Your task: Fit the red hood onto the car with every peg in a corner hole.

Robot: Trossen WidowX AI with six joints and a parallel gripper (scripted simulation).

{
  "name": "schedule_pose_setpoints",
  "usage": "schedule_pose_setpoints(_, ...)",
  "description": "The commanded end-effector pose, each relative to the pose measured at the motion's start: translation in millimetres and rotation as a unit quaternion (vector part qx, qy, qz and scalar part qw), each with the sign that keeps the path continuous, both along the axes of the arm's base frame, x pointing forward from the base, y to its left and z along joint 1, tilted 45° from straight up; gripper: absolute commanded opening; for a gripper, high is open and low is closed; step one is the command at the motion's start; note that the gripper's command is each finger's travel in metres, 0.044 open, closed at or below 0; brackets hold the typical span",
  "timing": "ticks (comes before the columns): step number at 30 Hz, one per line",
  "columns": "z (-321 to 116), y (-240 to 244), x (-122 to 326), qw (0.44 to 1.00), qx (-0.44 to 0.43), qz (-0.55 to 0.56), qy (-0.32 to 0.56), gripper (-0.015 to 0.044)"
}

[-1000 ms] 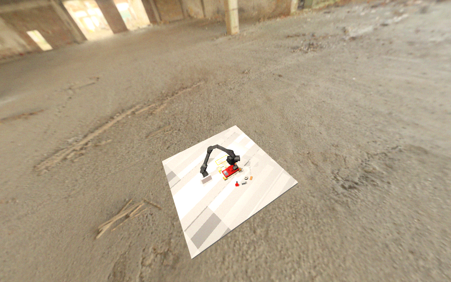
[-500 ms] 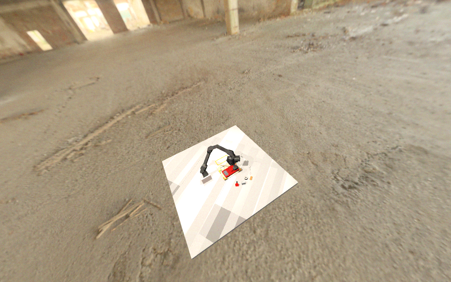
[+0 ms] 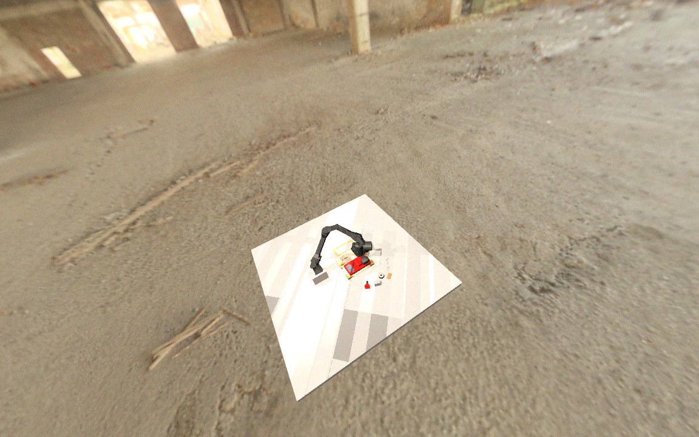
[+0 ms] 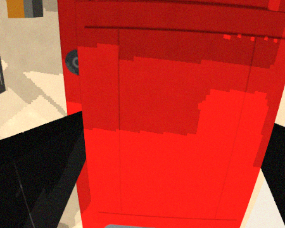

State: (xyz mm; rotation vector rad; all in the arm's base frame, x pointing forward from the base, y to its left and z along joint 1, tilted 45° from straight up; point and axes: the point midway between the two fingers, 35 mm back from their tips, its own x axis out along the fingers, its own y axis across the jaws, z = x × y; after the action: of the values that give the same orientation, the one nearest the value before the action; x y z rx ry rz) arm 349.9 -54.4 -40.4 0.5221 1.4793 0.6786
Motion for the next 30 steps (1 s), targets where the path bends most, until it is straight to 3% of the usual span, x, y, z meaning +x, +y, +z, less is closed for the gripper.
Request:
schedule_pose_setpoints(1, -1.1, 1.7, 0.1, 1.0, 0.002, -0.002, 0.001, 0.0)
schedule_pose_setpoints(10, -1.1, 1.1, -0.1, 1.0, 0.0, 0.0, 0.0, 0.0)
schedule_pose_setpoints(26, -1.5, 1.4, -0.2, 1.0, 0.0, 0.0, 0.0, 0.042)
schedule_pose_setpoints(30, -0.2, 0.0, 0.1, 1.0, 0.0, 0.0, 0.0, 0.044)
